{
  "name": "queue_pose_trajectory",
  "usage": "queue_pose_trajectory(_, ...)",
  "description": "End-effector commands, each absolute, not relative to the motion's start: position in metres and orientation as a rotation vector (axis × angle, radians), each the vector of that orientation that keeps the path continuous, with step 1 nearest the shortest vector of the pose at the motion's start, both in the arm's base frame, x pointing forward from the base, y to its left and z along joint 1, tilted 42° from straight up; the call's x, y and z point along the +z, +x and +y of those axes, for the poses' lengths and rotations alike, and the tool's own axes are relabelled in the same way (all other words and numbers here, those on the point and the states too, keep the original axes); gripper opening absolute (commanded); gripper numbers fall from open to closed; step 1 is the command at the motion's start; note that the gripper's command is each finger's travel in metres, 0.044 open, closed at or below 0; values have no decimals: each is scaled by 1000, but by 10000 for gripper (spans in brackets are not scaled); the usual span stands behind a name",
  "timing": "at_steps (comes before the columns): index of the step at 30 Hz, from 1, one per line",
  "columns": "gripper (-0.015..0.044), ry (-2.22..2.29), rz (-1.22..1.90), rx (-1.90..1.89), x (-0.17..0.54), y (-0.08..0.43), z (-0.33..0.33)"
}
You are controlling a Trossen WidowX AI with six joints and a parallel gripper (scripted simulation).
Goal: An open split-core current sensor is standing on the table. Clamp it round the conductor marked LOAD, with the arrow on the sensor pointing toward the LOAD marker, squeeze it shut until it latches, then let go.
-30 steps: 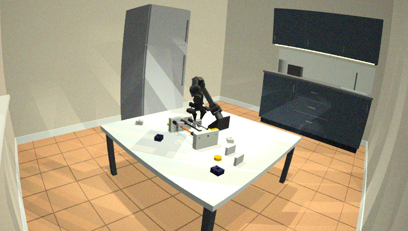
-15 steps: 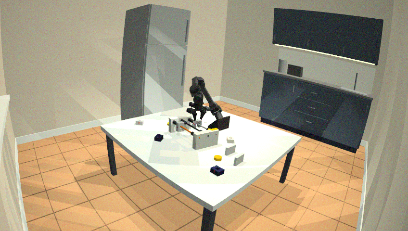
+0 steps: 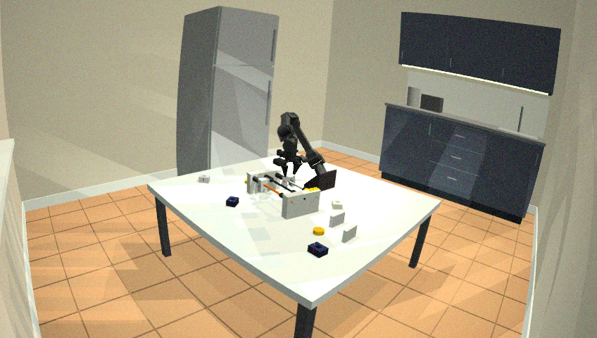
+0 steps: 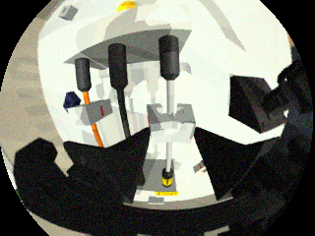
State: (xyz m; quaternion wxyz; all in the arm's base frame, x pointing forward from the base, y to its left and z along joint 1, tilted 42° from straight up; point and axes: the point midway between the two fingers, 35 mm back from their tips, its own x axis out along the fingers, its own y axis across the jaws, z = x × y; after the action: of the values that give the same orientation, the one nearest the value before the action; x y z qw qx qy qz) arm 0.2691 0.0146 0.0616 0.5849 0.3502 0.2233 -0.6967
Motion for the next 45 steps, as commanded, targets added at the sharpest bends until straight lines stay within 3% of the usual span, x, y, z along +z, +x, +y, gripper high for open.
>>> queue_pose_trajectory(1,263,818,521,-1624,62,269,15)
queue_pose_trajectory(8,440,818,521,-1624,62,269,15)
queue_pose_trajectory(45,440,808,519,-1621,12,264,-28)
